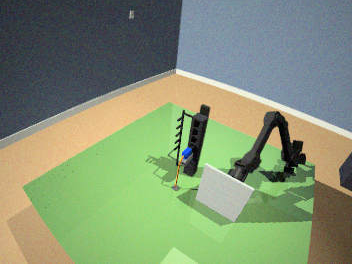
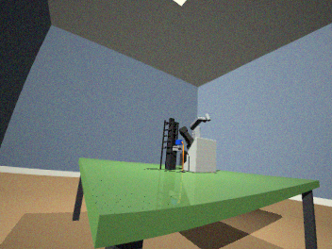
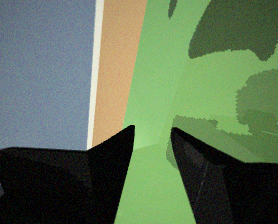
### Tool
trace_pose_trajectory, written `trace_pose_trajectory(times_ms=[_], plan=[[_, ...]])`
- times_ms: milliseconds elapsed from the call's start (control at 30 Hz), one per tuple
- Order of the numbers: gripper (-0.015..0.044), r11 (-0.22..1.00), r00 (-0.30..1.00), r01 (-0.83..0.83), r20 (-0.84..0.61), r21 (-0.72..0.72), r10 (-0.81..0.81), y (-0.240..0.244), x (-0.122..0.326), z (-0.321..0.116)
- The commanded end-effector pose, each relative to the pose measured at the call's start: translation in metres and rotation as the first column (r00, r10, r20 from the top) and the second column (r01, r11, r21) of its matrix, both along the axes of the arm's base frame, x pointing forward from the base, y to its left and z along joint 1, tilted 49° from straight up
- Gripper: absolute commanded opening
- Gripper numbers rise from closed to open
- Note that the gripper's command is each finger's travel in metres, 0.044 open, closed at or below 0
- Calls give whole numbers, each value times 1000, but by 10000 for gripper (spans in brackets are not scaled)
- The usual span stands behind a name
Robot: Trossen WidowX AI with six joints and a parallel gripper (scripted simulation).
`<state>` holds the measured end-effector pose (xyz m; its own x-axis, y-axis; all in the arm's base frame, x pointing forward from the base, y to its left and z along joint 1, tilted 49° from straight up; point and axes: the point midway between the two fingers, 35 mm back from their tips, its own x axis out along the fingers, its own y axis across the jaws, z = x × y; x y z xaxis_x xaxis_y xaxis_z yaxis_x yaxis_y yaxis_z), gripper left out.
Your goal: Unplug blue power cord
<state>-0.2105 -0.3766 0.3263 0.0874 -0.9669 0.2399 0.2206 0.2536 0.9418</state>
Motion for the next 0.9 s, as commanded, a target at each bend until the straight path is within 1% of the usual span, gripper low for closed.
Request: trace_pose_trajectory(times_ms=[0,433,867], plan=[[160,1000,997,-9,-74,-16,8,-13,22,12],[160,998,959,-57,-280,-35,45,-46,96,33],[160,992,877,-112,-475,-55,73,-61,175,52]])
